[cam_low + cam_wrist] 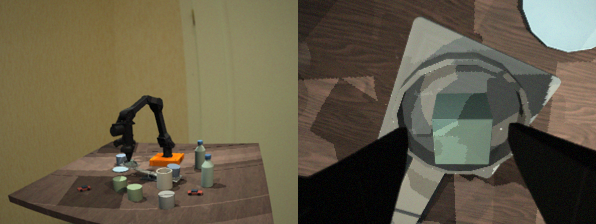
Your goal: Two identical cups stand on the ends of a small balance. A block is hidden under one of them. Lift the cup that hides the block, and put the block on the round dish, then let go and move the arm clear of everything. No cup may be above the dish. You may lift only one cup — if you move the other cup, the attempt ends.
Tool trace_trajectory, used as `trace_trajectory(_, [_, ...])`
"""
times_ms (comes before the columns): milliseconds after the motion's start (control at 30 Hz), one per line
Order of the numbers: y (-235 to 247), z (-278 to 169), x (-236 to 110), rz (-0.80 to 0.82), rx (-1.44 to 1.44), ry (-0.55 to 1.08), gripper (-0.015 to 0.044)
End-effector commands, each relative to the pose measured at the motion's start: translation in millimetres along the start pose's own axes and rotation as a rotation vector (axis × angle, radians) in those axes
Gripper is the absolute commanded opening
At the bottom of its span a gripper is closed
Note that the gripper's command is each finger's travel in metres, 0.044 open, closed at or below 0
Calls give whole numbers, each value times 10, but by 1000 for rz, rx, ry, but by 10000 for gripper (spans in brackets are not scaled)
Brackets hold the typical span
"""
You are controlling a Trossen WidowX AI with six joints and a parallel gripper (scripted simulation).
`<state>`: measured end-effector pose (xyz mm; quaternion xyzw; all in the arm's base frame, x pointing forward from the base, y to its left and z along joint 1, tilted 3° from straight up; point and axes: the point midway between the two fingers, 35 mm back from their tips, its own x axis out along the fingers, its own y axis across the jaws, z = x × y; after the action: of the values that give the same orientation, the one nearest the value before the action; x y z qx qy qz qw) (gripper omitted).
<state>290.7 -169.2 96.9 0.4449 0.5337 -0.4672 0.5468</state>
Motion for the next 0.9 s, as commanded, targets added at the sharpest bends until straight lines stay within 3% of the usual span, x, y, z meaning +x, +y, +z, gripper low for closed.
trace_trajectory(0, [-24,-24,110,-11,3,12,260])
trace_trajectory(267, [-29,-28,198,-11,3,12,260])
trace_trajectory(367, [-29,-28,198,-11,3,12,181])
trace_trajectory(733, [-29,-28,198,-11,3,12,108])
trace_trajectory(867, [-19,-20,133,-11,3,12,3])
